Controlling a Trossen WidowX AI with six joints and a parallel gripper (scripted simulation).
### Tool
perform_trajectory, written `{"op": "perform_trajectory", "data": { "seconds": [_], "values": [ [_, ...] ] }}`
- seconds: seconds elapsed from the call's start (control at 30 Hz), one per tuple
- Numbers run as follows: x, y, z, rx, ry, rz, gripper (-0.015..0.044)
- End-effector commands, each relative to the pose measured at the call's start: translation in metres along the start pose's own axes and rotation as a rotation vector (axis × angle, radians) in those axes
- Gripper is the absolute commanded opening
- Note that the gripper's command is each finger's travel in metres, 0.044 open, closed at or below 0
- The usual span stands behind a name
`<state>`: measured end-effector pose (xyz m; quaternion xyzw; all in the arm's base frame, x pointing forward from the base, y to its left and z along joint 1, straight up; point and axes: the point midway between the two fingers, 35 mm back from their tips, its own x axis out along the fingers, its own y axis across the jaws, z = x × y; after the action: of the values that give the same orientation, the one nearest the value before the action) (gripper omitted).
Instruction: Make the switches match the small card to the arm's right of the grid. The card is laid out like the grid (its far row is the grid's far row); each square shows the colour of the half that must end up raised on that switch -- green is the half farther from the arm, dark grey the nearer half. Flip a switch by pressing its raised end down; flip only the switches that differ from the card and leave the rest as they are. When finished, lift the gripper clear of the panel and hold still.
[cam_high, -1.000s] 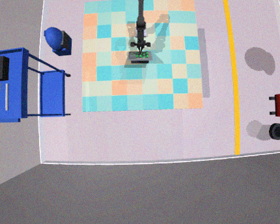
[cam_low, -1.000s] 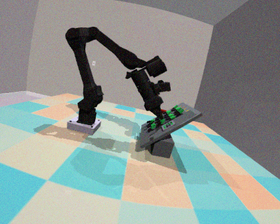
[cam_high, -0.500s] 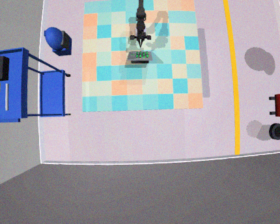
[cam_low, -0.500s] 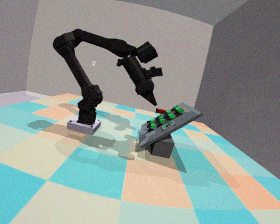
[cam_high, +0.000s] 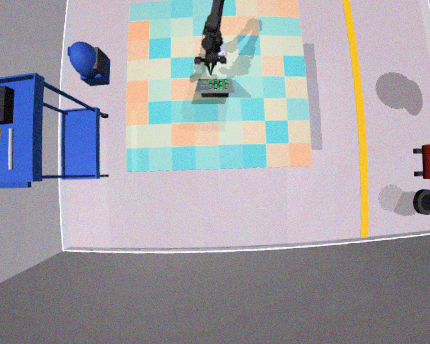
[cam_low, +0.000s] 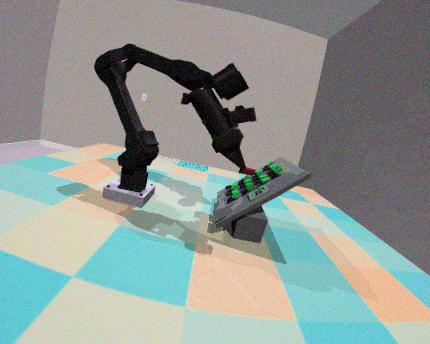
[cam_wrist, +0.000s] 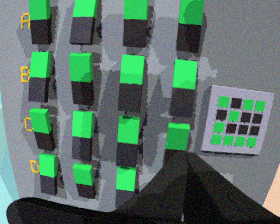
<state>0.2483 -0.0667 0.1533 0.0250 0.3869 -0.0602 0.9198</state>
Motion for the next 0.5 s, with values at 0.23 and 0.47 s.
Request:
{"op": "perform_trajectory", "data": {
  "seconds": [0.23, 0.47],
  "values": [
    [0.023, 0.0, -0.007, 0.002, 0.029, 0.001, 0.0],
    [0.029, 0.0, -0.007, 0.002, 0.029, 0.001, 0.0]
  ]
}}
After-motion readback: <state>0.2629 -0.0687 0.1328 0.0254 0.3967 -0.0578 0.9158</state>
